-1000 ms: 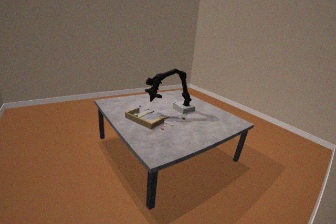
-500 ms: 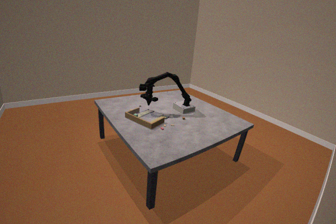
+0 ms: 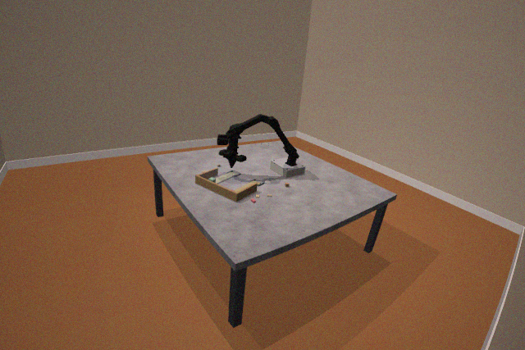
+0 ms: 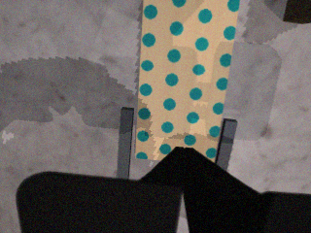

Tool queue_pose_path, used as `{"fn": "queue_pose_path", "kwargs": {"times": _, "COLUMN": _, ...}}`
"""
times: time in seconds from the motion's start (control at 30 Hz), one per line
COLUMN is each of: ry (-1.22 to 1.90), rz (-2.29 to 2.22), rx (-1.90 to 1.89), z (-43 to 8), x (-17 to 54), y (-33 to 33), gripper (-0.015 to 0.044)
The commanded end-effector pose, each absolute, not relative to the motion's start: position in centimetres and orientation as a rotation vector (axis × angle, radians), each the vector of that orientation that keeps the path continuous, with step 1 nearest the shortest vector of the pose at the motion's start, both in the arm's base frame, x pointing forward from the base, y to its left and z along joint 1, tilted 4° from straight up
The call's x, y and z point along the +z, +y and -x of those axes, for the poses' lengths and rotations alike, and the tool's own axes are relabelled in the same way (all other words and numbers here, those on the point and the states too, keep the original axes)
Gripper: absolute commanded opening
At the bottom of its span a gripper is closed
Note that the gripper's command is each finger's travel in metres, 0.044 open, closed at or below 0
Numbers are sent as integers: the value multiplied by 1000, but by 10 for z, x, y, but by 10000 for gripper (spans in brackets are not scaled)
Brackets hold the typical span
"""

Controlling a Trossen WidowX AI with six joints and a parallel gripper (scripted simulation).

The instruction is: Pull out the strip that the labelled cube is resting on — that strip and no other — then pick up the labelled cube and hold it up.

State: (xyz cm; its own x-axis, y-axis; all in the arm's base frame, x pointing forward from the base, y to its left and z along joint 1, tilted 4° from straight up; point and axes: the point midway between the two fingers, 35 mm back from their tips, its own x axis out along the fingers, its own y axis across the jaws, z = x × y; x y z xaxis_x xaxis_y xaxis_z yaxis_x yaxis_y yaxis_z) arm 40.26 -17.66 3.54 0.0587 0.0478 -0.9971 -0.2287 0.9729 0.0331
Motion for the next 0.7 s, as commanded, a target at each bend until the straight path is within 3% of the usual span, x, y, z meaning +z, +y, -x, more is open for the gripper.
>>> {"fn": "queue_pose_path", "kwargs": {"times": 0.0, "ry": 1506, "rz": 149, "rx": 212, "z": -402, "x": 28, "y": -176, "gripper": 0}}
{"fn": "queue_pose_path", "kwargs": {"times": 0.67, "ry": 1506, "rz": 149, "rx": 212, "z": -404, "x": -5, "y": -175, "gripper": 0}}
